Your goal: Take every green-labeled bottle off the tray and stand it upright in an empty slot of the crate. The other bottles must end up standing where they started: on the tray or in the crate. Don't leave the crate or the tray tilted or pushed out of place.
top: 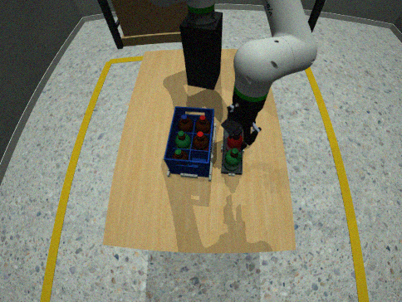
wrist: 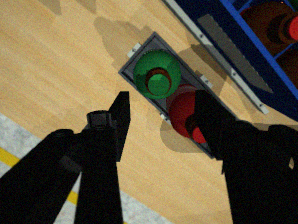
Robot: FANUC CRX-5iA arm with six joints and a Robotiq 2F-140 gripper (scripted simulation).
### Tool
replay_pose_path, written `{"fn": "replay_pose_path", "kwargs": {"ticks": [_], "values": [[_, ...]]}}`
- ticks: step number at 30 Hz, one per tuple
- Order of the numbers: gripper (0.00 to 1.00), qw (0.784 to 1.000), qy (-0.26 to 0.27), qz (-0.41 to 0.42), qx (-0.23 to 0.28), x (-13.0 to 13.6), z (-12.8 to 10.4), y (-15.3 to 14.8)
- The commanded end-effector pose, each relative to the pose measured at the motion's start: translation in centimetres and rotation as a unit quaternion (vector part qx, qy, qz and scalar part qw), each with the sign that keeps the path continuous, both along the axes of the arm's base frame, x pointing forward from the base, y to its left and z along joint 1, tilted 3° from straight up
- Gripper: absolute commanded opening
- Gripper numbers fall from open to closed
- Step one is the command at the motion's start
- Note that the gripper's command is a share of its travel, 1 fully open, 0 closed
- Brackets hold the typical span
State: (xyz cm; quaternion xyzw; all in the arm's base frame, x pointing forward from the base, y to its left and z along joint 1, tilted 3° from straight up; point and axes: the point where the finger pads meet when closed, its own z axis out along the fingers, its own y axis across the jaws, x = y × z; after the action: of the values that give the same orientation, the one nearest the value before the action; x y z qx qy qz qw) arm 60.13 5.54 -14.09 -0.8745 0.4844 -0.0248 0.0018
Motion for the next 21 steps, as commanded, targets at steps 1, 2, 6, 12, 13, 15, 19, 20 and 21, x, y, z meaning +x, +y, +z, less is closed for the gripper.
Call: {"fn": "replay_pose_path", "kwargs": {"ticks": [1,2,6,12,13,15,19,20,21], "values": [[0.44,1.000,-0.001,0.000,0.000,0.09,0.11,0.01],[0.44,1.000,-0.001,0.000,0.000,0.09,0.11,0.01],[0.44,1.000,-0.001,0.000,0.000,0.09,0.11,0.01],[0.44,1.000,-0.001,0.000,0.000,0.09,0.11,0.01],[0.44,1.000,-0.001,0.000,0.000,0.09,0.10,0.01],[0.44,1.000,-0.001,0.000,0.000,0.10,0.08,0.01],[0.44,1.000,-0.001,0.000,0.000,0.10,-0.02,0.01],[0.44,1.000,-0.001,0.000,0.000,0.11,-0.06,0.01],[0.44,1.000,-0.001,0.000,0.000,0.11,-0.11,0.01]]}}
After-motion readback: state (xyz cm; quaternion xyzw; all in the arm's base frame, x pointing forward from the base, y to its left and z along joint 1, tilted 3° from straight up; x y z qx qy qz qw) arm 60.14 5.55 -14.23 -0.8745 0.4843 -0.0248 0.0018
